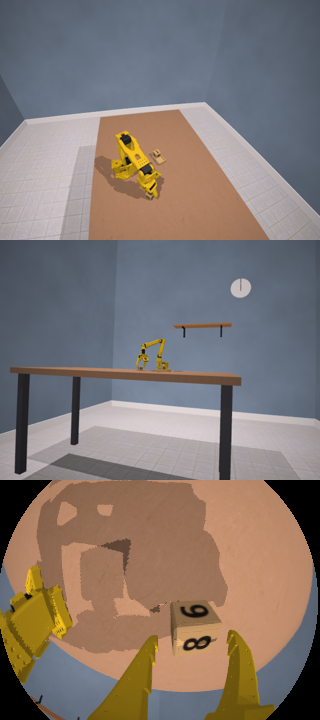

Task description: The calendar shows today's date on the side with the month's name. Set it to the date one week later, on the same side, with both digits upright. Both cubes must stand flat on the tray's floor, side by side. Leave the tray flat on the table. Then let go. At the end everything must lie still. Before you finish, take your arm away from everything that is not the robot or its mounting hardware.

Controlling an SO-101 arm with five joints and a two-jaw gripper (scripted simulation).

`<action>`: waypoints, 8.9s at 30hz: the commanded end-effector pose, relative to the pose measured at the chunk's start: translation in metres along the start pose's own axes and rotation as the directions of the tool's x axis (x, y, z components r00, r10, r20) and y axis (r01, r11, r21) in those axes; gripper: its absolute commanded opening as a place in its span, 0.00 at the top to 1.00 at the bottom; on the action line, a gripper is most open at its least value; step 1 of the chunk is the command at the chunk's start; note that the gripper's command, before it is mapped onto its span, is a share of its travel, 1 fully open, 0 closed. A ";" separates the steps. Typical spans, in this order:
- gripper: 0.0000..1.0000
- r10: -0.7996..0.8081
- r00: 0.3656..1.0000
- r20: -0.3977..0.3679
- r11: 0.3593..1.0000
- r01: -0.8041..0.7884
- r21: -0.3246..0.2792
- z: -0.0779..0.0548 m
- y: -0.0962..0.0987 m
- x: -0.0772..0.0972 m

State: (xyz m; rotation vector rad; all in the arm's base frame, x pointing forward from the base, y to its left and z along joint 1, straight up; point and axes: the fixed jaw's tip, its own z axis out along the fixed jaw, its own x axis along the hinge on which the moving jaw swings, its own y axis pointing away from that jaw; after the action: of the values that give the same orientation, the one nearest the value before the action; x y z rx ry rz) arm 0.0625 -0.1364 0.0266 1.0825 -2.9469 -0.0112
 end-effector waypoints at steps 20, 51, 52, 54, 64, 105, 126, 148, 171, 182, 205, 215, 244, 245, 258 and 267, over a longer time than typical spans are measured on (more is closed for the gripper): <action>0.65 -0.001 1.000 -0.005 1.000 0.002 0.024 0.008 -0.002 0.001; 0.79 -0.001 1.000 -0.005 1.000 0.002 0.024 0.008 -0.010 0.001; 0.80 -0.001 1.000 -0.005 1.000 0.002 0.024 0.008 -0.011 0.001; 0.81 -0.001 1.000 -0.005 1.000 0.002 0.024 0.008 -0.011 0.001; 0.83 -0.001 1.000 -0.005 1.000 0.002 0.024 0.008 -0.012 0.001; 1.00 -0.001 1.000 -0.005 1.000 0.002 0.024 -0.026 -0.010 0.002; 1.00 -0.017 1.000 -0.005 1.000 0.018 0.024 -0.042 -0.006 -0.001; 1.00 -0.474 0.881 -0.008 0.880 0.474 0.023 -0.042 -0.011 -0.076; 1.00 -0.894 0.448 -0.011 0.448 0.894 0.020 -0.042 0.037 -0.163; 1.00 -0.936 0.353 -0.011 0.353 0.935 0.019 -0.042 0.050 -0.174; 1.00 -0.935 0.354 -0.014 0.354 0.935 0.034 -0.046 0.051 -0.178; 1.00 -0.935 0.354 -0.014 0.354 0.935 0.034 -0.046 0.051 -0.178; 1.00 -0.936 0.350 -0.015 0.350 0.936 0.034 -0.044 0.050 -0.178; 1.00 -0.937 0.350 -0.015 0.350 0.936 0.034 -0.044 0.050 -0.178; 1.00 -0.937 0.349 -0.015 0.348 0.937 0.034 -0.040 0.049 -0.178; 1.00 -0.938 0.347 -0.015 0.346 0.938 0.033 -0.035 0.050 -0.176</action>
State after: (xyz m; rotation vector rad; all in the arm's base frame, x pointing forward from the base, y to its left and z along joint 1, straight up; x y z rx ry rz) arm 0.1610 0.0151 0.0592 2.5655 -1.8070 -0.0028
